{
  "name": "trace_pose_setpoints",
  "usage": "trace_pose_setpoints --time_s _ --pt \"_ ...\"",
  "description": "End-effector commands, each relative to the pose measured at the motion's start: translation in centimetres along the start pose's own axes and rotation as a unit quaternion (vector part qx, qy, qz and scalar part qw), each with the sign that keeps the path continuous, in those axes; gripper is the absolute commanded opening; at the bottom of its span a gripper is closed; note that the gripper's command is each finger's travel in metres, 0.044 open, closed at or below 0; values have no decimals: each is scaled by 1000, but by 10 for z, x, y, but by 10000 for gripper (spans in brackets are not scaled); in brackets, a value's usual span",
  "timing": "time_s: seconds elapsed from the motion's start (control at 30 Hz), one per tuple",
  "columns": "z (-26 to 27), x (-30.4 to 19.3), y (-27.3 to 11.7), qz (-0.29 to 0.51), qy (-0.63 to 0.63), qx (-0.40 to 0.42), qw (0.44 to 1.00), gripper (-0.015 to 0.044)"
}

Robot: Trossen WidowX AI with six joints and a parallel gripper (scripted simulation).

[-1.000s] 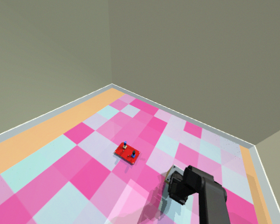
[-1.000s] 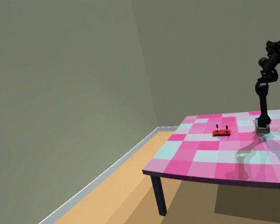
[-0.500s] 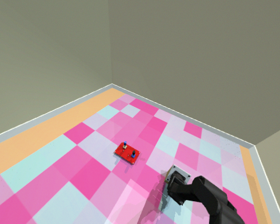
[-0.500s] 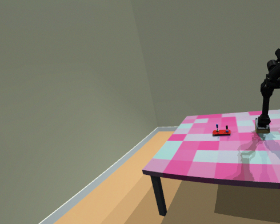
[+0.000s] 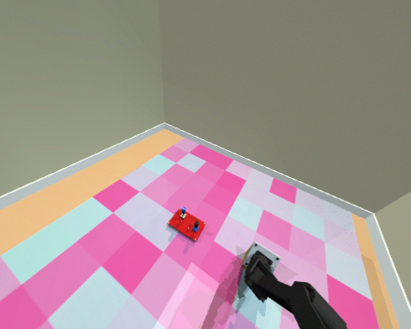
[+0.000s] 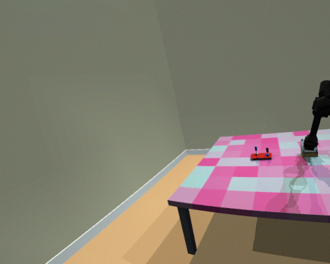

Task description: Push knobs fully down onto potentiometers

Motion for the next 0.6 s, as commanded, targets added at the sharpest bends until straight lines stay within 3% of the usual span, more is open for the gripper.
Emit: trace_pose_setpoints --time_s 0.0,0.57 --pt "-21 -37 -5 55 1 -33 998 0" --pt "-104 -143 -70 233 -26 -168 957 0"
Point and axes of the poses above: the point midway between the two fingers, 35 mm back from their tips, its own y axis out along the fingers, its own z axis across the jaws, x = y × z, the point moved 2 cm from there along -y, back along the fingers, and after that the axes turned 11 degrees about y, right-handed, at the moved point
